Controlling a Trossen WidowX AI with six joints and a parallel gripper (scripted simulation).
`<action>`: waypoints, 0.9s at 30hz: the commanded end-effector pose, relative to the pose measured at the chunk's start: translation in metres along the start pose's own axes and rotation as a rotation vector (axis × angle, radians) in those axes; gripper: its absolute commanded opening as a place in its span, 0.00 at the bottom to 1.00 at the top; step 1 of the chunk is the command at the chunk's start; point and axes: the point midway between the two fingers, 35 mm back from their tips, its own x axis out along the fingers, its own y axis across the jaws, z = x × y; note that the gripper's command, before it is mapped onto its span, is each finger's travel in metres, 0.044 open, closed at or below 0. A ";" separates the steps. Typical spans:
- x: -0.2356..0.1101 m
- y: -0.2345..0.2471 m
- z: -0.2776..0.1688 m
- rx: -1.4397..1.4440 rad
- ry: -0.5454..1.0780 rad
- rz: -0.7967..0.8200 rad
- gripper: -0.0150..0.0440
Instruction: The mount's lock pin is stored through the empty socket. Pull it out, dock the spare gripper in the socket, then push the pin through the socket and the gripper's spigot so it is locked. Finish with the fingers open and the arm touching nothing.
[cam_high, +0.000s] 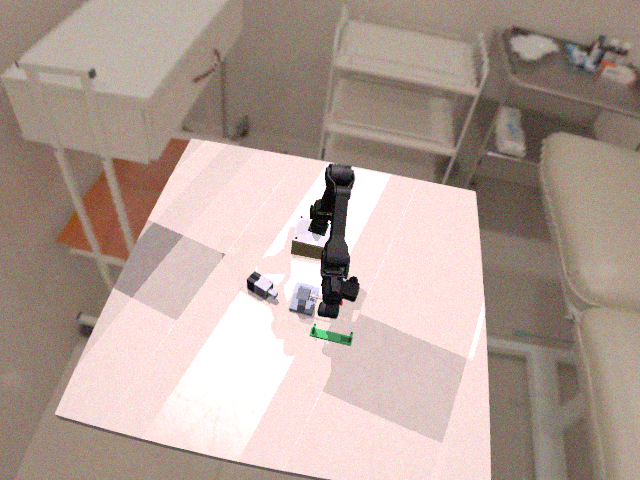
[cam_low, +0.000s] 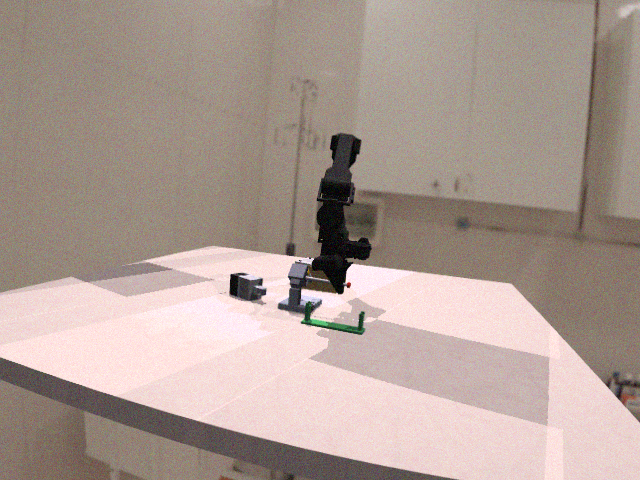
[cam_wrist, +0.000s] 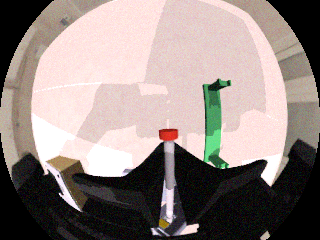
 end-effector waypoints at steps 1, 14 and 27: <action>-0.002 0.000 0.005 0.002 -0.012 0.000 0.25; -0.003 -0.001 0.013 0.002 -0.012 0.003 0.25; -0.001 -0.001 0.021 0.001 -0.010 0.001 0.25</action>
